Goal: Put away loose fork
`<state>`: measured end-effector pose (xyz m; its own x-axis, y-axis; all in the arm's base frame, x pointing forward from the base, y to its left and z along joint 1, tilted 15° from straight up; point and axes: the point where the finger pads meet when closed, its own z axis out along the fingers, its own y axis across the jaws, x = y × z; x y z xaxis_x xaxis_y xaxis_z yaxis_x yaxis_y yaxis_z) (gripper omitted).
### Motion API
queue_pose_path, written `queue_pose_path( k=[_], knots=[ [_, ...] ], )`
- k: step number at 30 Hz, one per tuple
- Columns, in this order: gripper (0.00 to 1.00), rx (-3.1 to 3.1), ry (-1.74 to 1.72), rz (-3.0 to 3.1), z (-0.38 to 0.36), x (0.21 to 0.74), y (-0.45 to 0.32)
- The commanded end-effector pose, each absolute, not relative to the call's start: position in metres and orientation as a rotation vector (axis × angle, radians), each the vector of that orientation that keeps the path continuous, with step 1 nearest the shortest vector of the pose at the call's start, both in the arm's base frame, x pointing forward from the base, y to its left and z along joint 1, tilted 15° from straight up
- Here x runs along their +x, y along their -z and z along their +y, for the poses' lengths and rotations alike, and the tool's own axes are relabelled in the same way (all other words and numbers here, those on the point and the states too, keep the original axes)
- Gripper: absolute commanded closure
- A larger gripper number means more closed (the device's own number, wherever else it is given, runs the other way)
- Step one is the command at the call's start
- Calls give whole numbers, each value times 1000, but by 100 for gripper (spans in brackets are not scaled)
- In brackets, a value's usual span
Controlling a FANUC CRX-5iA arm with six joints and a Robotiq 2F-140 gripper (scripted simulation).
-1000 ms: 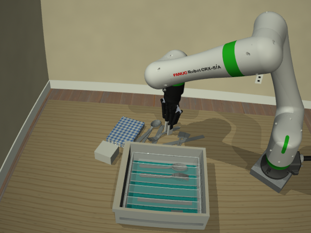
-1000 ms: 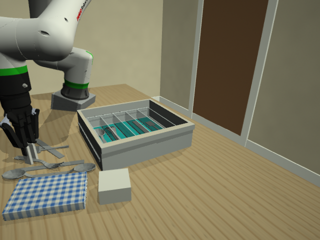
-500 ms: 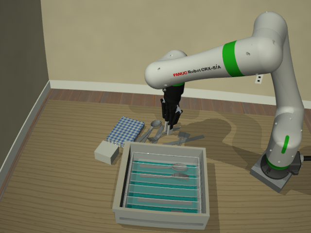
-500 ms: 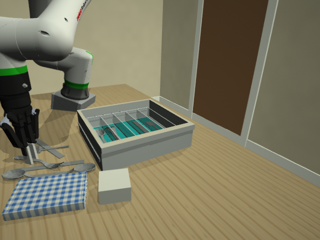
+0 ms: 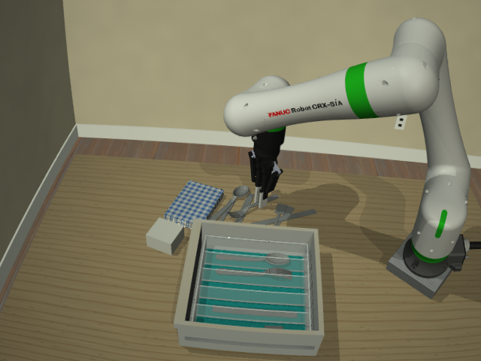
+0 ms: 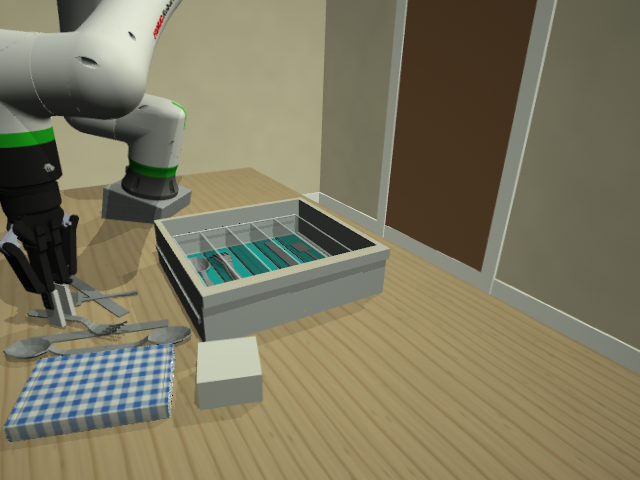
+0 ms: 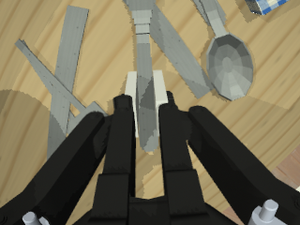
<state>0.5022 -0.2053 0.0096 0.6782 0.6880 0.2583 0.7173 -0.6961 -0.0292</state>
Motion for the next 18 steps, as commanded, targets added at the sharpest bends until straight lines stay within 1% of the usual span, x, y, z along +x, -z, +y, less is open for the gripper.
queue_pose_path(
  k=[1, 10, 18],
  knots=[
    [96, -2760, 346, -1161, -207, 501, -15],
    [96, -2760, 346, -1161, -212, 498, -38],
    [96, -2760, 346, -1161, -220, 491, -76]
  ],
)
